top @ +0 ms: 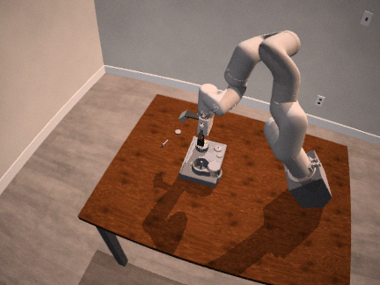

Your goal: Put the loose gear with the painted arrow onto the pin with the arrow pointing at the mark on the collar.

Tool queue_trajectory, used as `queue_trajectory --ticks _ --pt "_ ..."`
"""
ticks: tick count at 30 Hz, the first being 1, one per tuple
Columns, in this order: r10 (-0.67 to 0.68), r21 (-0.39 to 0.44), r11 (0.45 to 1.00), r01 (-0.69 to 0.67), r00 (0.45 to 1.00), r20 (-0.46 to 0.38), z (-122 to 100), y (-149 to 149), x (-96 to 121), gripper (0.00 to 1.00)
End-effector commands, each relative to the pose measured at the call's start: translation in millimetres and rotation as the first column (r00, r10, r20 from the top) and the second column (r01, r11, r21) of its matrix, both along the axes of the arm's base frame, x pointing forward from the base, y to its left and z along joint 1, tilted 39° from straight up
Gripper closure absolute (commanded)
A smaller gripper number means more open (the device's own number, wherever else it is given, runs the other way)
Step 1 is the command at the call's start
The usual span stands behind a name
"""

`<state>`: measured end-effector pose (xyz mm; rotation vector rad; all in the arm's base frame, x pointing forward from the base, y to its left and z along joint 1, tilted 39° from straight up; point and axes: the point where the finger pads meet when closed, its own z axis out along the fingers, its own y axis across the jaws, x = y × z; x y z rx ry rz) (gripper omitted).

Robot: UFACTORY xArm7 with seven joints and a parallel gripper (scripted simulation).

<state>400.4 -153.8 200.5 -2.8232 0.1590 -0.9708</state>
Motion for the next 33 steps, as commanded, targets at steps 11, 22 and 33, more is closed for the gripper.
queue_trajectory --ticks 11,22,33 --pt "-0.001 0.000 1.000 0.001 1.000 0.004 -11.2 0.1 10.6 0.07" --pt "-0.001 0.000 1.000 0.001 1.000 0.004 -16.0 0.6 14.4 0.07" --pt "-0.001 0.000 1.000 0.001 1.000 0.004 -17.5 0.7 15.6 0.07"
